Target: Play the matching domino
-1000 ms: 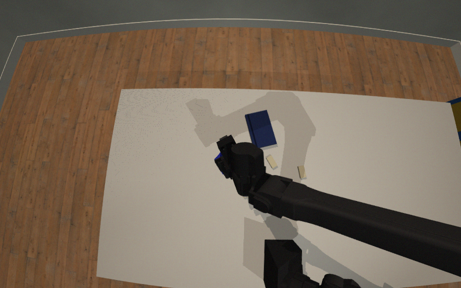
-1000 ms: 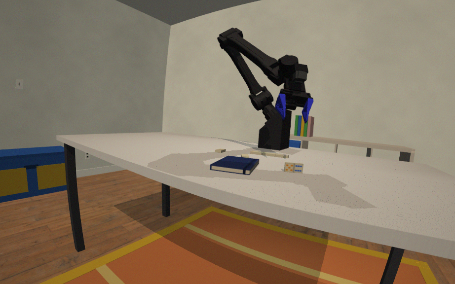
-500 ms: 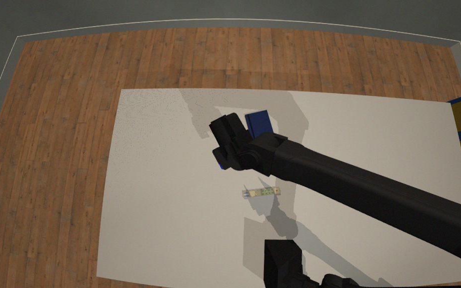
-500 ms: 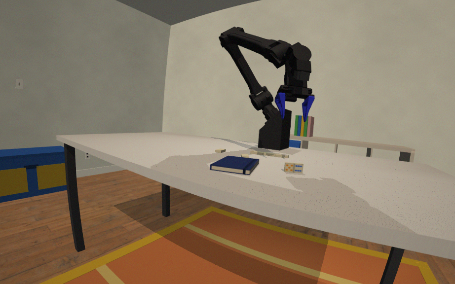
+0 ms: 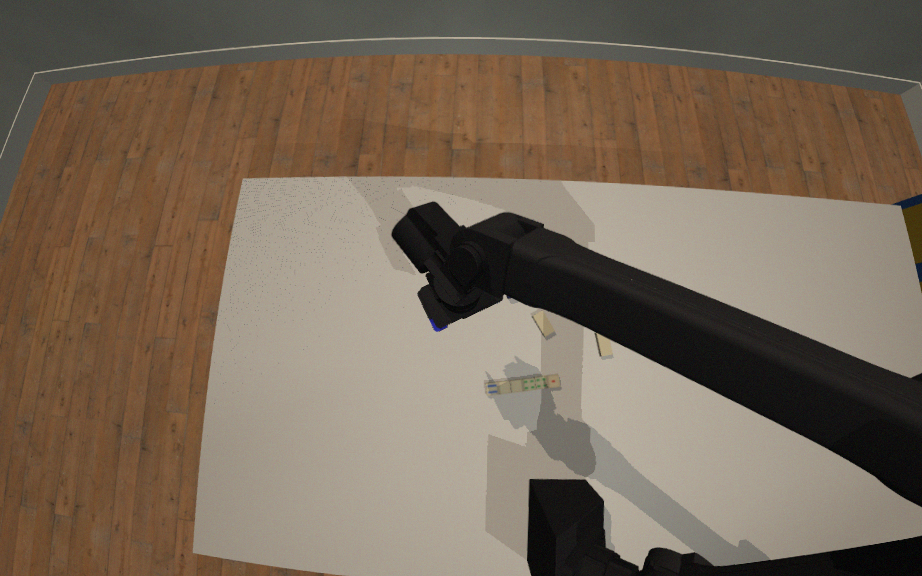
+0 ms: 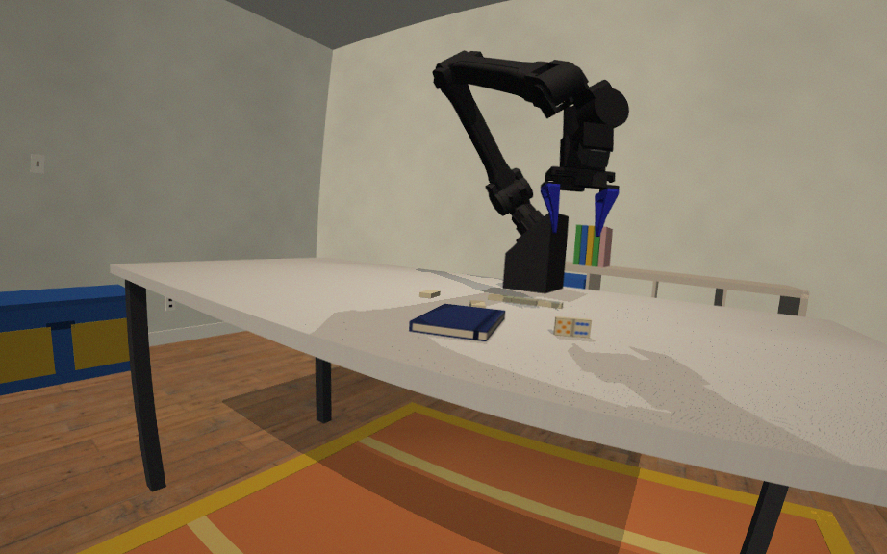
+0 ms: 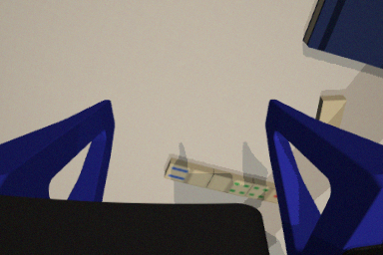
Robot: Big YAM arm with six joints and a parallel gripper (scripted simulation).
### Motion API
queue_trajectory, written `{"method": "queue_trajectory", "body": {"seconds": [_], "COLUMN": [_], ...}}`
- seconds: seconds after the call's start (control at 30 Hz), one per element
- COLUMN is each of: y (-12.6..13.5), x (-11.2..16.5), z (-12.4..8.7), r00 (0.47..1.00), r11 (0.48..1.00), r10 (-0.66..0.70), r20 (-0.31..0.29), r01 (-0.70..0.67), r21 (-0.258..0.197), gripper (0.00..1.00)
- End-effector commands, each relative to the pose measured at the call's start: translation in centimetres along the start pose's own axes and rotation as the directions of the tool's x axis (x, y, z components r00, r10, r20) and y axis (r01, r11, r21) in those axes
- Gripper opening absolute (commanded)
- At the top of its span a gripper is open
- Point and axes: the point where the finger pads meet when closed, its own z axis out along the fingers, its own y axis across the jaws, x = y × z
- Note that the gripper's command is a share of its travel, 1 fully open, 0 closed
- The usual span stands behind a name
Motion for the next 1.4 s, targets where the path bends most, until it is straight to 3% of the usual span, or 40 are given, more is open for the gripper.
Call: {"method": "queue_trajectory", "body": {"seconds": [0.0, 0.2, 0.23, 0.77, 0.8, 1.1, 1.33, 1.37], "y": [-0.1, -0.1, 0.2, -0.7, 0.0, -1.1, -1.1, -0.1], "x": [-2.0, -2.0, -0.9, -2.5, -0.8, -3.1, -3.1, -0.9], "z": [-1.3, -1.3, -0.6, -1.7, -0.6, -2.0, -2.0, -0.6], "r00": [0.994, 0.994, 0.998, 0.995, 0.997, 0.996, 0.996, 0.997], "r11": [0.995, 0.995, 0.999, 0.995, 0.998, 0.996, 0.996, 0.998], "r10": [0.098, 0.098, 0.042, 0.101, 0.06, 0.089, 0.089, 0.059], "r20": [-0.048, -0.048, -0.046, -0.027, -0.049, -0.004, -0.004, -0.046], "r01": [-0.098, -0.098, -0.041, -0.1, -0.06, -0.089, -0.089, -0.058], "r21": [0.003, 0.003, 0.006, 0.01, 0.014, 0.003, 0.003, 0.017], "gripper": [0.73, 0.73, 0.73, 0.73, 0.73, 0.73, 0.73, 0.73]}}
